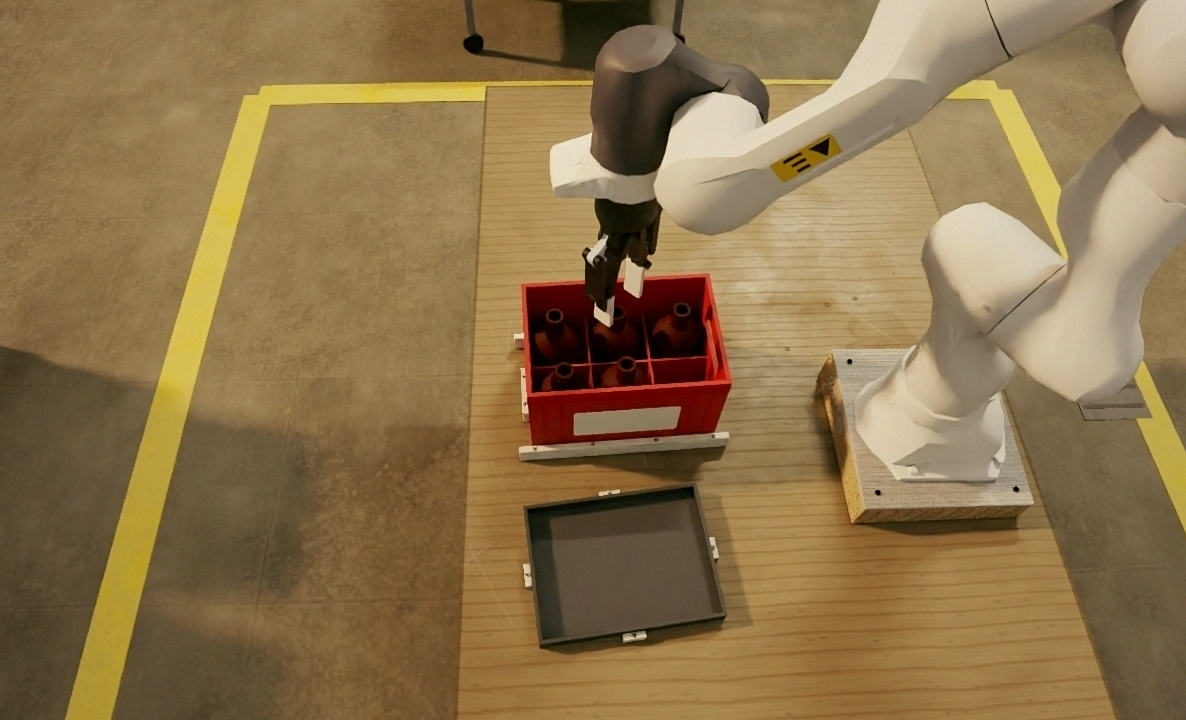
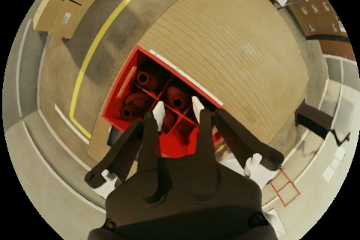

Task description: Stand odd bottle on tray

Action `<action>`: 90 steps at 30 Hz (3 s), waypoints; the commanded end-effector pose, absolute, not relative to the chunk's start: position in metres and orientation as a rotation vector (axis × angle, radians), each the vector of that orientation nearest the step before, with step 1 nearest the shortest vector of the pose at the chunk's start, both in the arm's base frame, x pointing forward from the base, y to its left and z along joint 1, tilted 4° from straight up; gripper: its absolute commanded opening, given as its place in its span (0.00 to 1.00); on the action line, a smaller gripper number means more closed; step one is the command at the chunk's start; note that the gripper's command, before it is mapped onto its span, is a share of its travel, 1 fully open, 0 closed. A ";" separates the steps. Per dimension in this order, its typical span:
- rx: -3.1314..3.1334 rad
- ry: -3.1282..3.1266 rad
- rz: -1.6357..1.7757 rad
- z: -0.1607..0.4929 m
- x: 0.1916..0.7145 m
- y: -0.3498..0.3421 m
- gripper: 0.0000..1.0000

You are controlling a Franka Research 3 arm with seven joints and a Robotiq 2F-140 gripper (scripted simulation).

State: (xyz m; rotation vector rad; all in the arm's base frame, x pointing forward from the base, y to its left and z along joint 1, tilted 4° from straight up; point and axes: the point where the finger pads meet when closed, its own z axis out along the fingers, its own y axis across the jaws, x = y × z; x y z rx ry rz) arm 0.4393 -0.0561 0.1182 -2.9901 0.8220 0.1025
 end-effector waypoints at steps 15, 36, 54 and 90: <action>-2.991 0.814 0.097 0.099 0.439 -0.055 0.44; -2.991 0.814 0.097 0.082 0.439 -0.054 0.44; -2.991 0.814 0.097 0.081 0.439 -0.054 0.44; -2.991 0.814 0.097 0.081 0.439 -0.054 0.10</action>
